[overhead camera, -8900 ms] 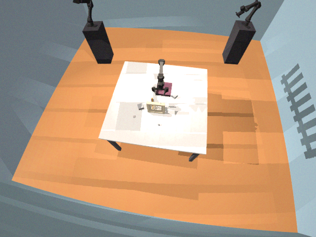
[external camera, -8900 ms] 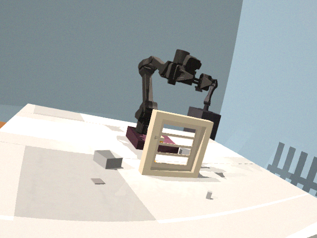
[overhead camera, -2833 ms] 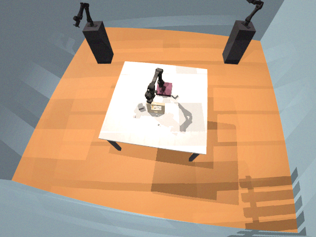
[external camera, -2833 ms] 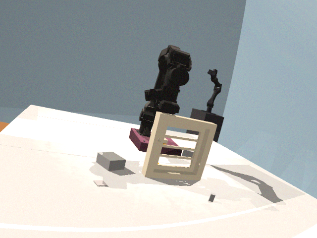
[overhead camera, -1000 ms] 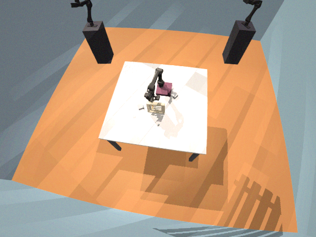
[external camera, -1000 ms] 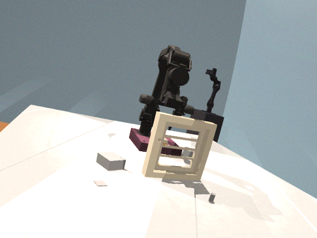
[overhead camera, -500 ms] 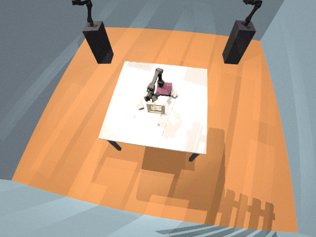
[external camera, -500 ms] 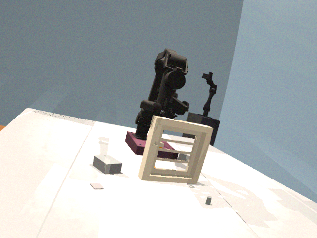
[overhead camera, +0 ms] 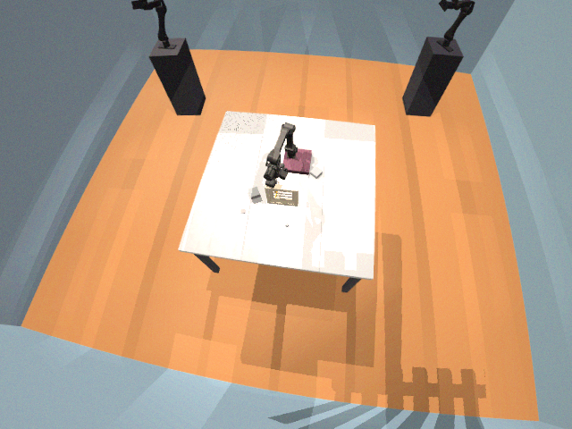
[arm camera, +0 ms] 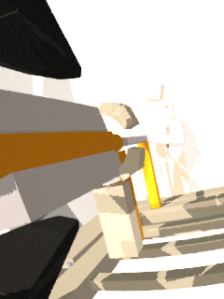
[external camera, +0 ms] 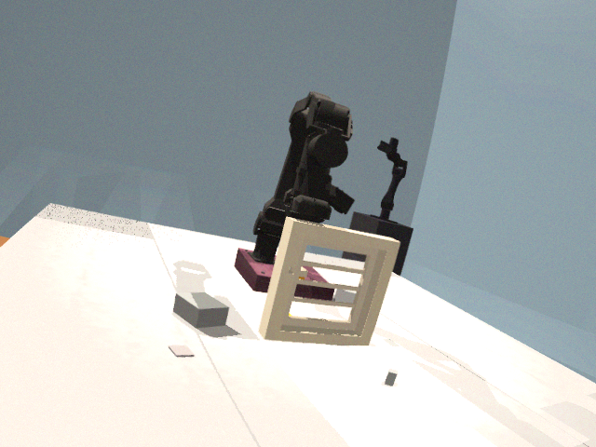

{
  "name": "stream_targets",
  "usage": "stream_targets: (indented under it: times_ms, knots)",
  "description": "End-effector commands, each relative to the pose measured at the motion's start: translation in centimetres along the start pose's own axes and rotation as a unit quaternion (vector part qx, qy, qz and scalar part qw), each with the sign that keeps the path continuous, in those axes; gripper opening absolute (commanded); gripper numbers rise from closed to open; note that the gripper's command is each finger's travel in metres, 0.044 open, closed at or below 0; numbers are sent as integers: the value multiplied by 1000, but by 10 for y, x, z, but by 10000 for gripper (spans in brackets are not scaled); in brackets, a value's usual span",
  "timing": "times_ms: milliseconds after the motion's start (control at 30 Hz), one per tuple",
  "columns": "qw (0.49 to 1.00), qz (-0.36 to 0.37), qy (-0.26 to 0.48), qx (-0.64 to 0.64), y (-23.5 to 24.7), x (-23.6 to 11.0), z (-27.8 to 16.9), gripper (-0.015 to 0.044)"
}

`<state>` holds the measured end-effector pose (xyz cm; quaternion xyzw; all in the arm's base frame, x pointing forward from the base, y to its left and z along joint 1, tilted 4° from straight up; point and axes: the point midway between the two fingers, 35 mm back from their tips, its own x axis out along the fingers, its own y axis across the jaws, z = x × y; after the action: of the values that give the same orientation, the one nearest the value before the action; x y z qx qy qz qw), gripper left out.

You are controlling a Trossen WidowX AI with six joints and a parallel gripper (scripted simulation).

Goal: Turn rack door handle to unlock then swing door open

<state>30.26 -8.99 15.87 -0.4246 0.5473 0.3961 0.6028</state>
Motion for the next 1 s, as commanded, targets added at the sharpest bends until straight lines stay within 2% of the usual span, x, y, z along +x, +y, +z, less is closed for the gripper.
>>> stream_targets:
  times_ms: [0, 200, 367, 967]
  knots:
    - [996, 0, -3, -84, 0, 1, 1, 282]
    - [977, 0, -3, -214, 0, 1, 1, 282]
    - [976, 0, -3, -218, 0, 1, 1, 282]
    - [976, 0, -3, -218, 0, 1, 1, 162]
